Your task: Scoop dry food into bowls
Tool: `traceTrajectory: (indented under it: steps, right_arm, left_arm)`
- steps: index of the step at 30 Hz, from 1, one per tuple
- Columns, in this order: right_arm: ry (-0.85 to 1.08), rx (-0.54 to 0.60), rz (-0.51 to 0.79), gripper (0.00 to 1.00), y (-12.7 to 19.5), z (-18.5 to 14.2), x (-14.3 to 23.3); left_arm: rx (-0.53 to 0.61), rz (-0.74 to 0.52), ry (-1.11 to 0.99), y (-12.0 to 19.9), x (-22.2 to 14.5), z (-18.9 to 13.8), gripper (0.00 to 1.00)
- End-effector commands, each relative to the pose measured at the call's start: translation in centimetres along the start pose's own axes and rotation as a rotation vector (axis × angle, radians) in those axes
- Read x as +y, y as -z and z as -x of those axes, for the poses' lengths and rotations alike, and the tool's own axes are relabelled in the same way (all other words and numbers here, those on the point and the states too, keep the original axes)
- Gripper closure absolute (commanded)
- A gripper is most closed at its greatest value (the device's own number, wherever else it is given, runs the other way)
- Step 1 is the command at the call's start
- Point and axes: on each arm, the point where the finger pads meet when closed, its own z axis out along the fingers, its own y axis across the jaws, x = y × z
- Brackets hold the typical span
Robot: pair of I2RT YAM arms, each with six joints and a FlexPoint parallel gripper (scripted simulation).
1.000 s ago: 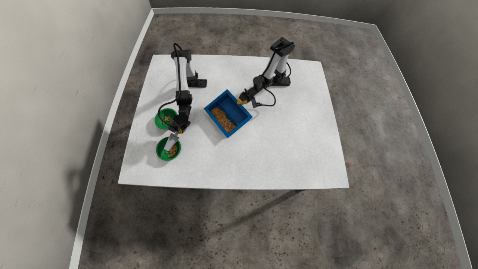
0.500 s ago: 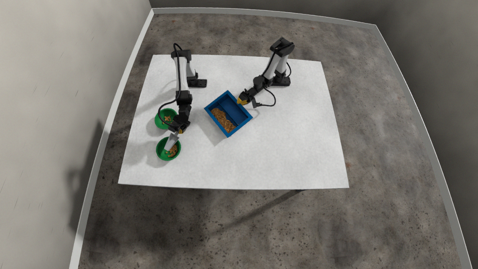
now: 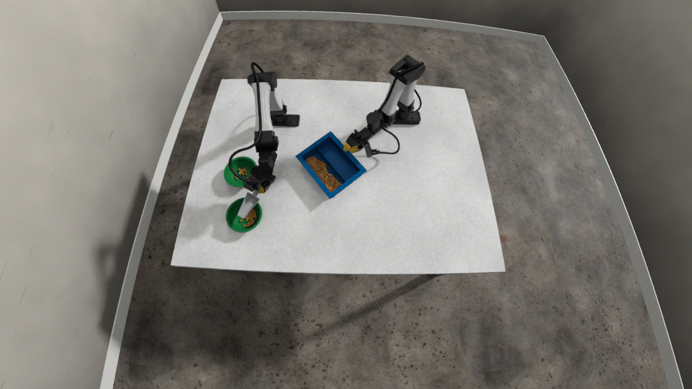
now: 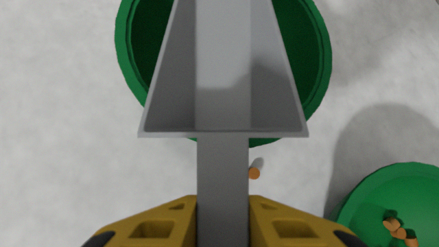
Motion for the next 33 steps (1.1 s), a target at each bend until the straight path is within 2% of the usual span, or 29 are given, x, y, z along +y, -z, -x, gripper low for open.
traceTrajectory:
  steps: [1, 9, 10, 12, 24, 26, 27, 30, 33]
  right_arm:
    - [-0.018, -0.060, 0.007, 1.00, 1.1, 1.6, -0.1]
    - [-0.018, -0.060, 0.007, 1.00, 1.1, 1.6, -0.1]
    - [-0.018, -0.060, 0.007, 1.00, 1.1, 1.6, -0.1]
    - [-0.018, -0.060, 0.007, 1.00, 1.1, 1.6, -0.1]
    - [-0.018, -0.060, 0.007, 1.00, 1.1, 1.6, -0.1]
    - [-0.018, -0.060, 0.007, 1.00, 1.1, 1.6, -0.1]
    - [-0.018, -0.060, 0.007, 1.00, 1.1, 1.6, -0.1]
    - [-0.018, -0.060, 0.007, 1.00, 1.1, 1.6, -0.1]
    - [-0.018, -0.060, 0.007, 1.00, 1.1, 1.6, -0.1]
  left_arm:
    - [-0.022, -0.053, 0.001, 0.0, -1.0, 0.6, 0.72]
    - [-0.022, -0.056, 0.001, 0.0, -0.4, 0.5, 0.72]
    - [-0.014, -0.088, -0.006, -0.2, -1.6, 0.4, 0.72]
    - [-0.022, -0.055, 0.001, 0.1, -0.1, 0.4, 0.72]
    - [-0.021, -0.063, -0.001, 0.1, 0.9, 0.2, 0.72]
    - [-0.021, -0.063, -0.001, 0.1, 0.9, 0.2, 0.72]
    - [-0.018, -0.102, -0.008, -0.1, -0.6, 0.3, 0.72]
    - [-0.019, -0.061, -0.002, 0.2, 1.3, 0.1, 0.72]
    - [-0.026, -0.064, 0.000, 0.1, 1.4, 0.4, 0.72]
